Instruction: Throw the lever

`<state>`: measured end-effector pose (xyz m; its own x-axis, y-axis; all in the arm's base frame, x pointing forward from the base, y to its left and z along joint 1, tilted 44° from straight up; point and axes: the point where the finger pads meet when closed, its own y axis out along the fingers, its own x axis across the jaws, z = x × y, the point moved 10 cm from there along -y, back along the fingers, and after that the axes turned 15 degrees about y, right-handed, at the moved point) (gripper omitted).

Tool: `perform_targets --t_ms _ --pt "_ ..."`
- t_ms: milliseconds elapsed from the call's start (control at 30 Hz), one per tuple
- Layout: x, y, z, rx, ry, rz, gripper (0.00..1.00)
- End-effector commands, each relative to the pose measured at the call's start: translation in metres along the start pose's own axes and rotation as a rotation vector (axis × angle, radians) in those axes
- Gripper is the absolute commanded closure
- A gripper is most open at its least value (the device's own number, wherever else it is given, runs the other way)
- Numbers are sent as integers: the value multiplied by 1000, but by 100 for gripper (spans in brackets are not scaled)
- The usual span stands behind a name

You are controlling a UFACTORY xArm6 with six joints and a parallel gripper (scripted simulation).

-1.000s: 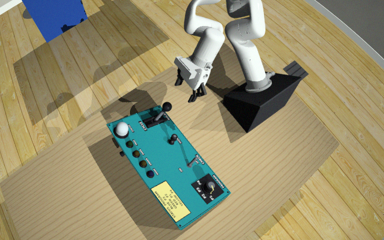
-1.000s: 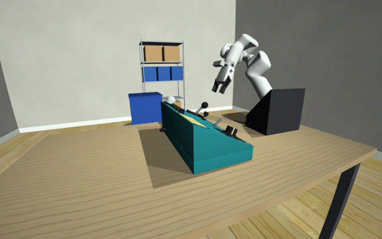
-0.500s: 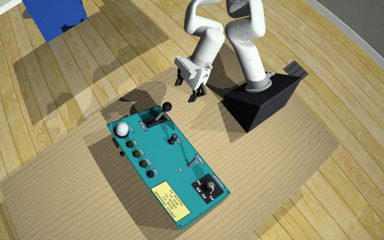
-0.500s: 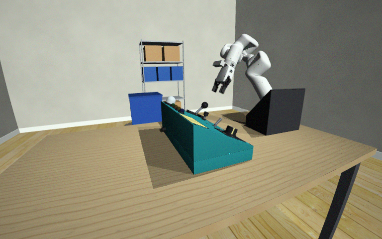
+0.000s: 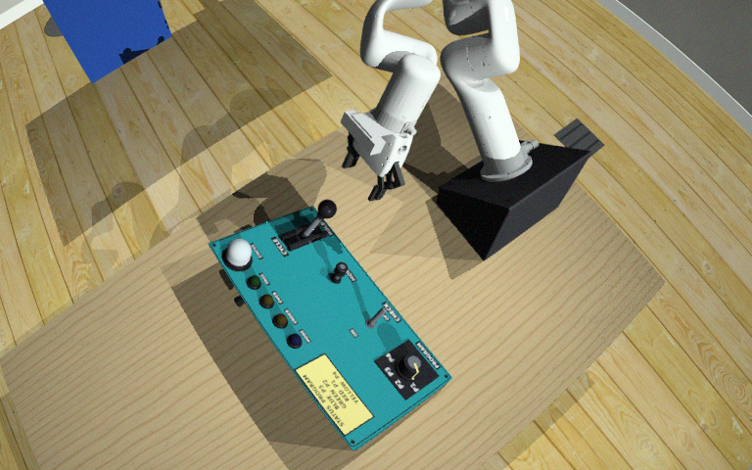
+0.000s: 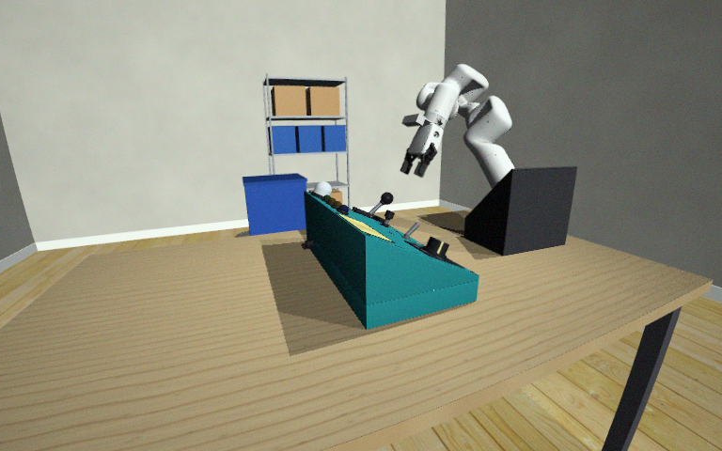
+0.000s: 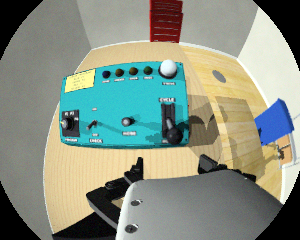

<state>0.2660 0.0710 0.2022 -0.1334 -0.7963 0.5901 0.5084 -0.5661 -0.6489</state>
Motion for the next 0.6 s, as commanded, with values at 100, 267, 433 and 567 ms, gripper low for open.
perform_targets --t_ms 100,267,433,567 --pt "0 -1 1 2 1 1 0" --pt "0 -1 1 2 1 1 0" --pt "0 -1 1 2 1 1 0" --pt "0 -3 1 2 1 1 0"
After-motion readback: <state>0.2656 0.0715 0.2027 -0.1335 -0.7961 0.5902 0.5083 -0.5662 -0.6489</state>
